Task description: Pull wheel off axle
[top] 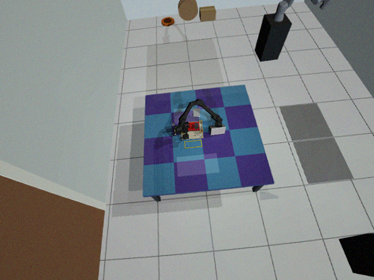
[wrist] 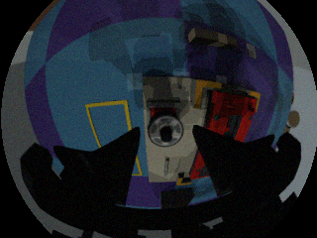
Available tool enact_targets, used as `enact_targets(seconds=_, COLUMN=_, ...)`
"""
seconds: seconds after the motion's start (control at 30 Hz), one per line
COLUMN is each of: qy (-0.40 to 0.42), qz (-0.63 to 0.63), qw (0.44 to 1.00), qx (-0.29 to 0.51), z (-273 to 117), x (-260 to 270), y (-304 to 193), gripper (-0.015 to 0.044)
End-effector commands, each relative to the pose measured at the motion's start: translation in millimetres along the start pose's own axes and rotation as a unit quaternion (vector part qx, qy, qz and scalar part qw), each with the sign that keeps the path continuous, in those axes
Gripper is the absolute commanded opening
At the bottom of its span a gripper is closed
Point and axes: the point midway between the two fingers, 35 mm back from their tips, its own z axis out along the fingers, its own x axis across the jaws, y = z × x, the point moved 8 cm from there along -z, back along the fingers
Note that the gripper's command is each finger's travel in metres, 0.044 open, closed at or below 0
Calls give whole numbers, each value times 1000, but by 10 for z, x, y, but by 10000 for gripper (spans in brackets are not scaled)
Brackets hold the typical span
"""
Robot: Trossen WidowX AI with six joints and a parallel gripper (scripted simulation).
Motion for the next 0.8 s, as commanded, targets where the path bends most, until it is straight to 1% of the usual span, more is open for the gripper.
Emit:
enact_targets(seconds=0.0, qy=-4, qz=-6, qw=1000, qx=1, z=93, x=24, y=-23, gripper=300)
enact_targets(seconds=0.17, qy=-4, qz=-6, qw=1000, qx=1, z=93, x=24, y=-23, gripper=300)
enact_targets(seconds=0.3, qy=0, qz=-2, qw=1000, qx=-1, z=58, x=14, y=-10, gripper=195)
enact_targets(seconds=0.57, qy=0, qz=-2, qw=1000, qx=-1, z=58, x=14, y=-10, gripper=142)
enact_targets(seconds=0.73, qy=0, qz=-2, qw=1000, qx=-1, z=50, x=14, y=-9, gripper=10)
enact_targets(seconds=0.77, qy=0, qz=-2, qw=1000, qx=-1, z=47, x=15, y=-9, gripper=0)
